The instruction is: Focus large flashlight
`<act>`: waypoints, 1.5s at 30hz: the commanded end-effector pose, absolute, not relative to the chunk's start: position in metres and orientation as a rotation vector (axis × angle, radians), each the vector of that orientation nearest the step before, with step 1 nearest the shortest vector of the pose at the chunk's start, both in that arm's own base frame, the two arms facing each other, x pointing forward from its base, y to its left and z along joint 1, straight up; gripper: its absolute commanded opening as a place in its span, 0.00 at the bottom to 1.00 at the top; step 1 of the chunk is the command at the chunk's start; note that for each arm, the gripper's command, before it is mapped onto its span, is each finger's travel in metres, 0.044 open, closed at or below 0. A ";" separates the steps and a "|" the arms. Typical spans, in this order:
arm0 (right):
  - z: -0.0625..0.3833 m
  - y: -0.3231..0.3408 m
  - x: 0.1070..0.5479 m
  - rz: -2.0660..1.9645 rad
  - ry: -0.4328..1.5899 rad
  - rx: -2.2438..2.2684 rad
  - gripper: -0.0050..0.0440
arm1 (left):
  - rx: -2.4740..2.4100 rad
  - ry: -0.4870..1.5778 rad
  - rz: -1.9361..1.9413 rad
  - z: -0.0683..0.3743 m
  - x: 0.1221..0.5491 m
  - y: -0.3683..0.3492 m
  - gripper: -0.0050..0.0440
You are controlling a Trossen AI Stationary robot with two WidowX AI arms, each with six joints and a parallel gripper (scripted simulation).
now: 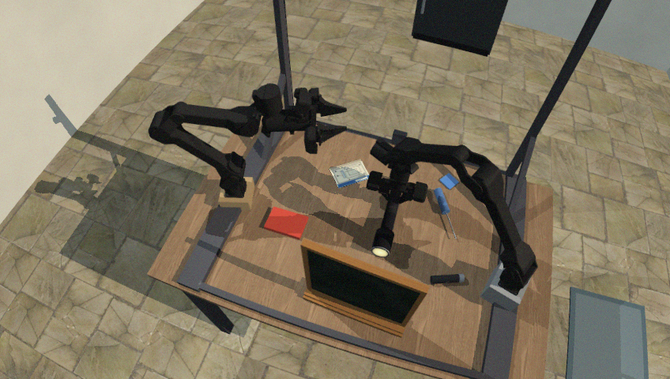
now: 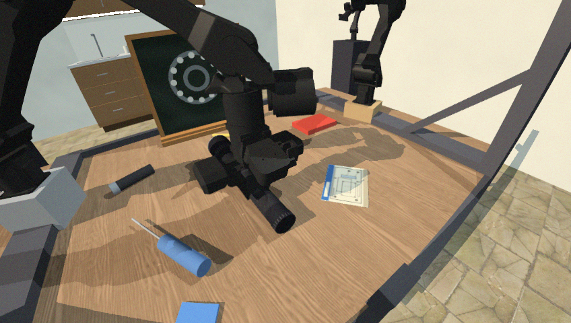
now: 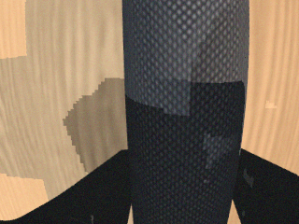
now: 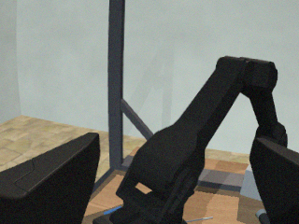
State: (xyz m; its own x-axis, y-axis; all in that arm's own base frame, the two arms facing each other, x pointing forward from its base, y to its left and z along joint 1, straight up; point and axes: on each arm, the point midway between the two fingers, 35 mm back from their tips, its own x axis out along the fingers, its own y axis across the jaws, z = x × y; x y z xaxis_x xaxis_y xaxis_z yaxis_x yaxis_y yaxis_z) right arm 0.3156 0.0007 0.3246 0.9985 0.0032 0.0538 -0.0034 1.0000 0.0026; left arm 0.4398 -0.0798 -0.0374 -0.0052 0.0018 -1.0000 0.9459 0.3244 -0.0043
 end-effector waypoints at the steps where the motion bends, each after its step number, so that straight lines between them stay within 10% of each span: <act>1: 0.333 0.000 0.314 -0.001 -0.074 0.003 0.73 | 0.966 1.334 -0.954 -0.028 0.443 -0.080 0.37; 11: 0.333 0.000 0.314 -0.001 -0.074 0.003 0.73 | 0.967 1.329 -0.952 -0.026 0.444 -0.081 0.37; 12: 0.333 0.000 0.314 -0.001 -0.074 0.003 1.00 | 0.967 1.328 -0.952 -0.026 0.444 -0.081 0.37; 45: 0.278 -0.040 0.386 -0.022 0.302 -0.473 1.00 | 0.966 1.325 -0.952 -0.024 0.445 -0.081 0.37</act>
